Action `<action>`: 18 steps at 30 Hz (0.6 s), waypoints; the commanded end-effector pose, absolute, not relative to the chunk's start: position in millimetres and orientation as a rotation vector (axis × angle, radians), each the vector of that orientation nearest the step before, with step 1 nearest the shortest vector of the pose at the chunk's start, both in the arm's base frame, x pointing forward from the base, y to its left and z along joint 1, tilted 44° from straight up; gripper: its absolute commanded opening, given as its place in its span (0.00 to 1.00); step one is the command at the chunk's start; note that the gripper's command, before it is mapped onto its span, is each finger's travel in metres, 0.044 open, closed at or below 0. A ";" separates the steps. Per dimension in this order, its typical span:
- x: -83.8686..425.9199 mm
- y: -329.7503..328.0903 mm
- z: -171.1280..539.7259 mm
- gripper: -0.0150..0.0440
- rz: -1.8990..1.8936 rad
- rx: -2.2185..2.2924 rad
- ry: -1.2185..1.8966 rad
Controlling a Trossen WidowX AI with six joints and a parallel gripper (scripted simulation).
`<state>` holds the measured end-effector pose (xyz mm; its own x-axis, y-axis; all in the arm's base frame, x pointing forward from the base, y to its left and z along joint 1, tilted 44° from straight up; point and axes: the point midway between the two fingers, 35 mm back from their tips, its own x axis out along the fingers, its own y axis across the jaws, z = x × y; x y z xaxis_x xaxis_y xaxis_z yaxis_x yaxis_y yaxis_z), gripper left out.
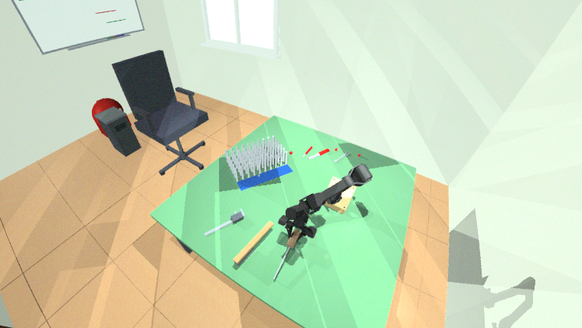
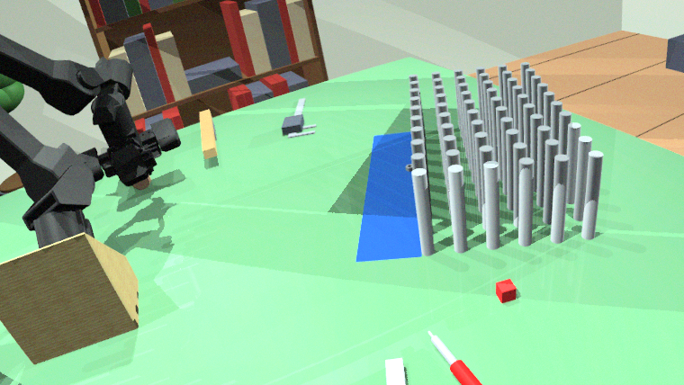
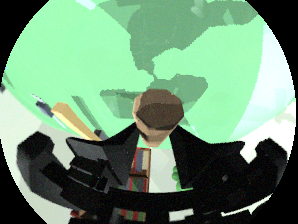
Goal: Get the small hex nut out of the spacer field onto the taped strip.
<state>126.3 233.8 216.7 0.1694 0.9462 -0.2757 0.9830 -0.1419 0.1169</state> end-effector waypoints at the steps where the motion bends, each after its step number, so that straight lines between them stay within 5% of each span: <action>1: 125.7 235.3 214.1 0.25 -0.205 2.189 1.857; 18: 122.7 241.0 212.4 0.25 -0.189 2.211 1.868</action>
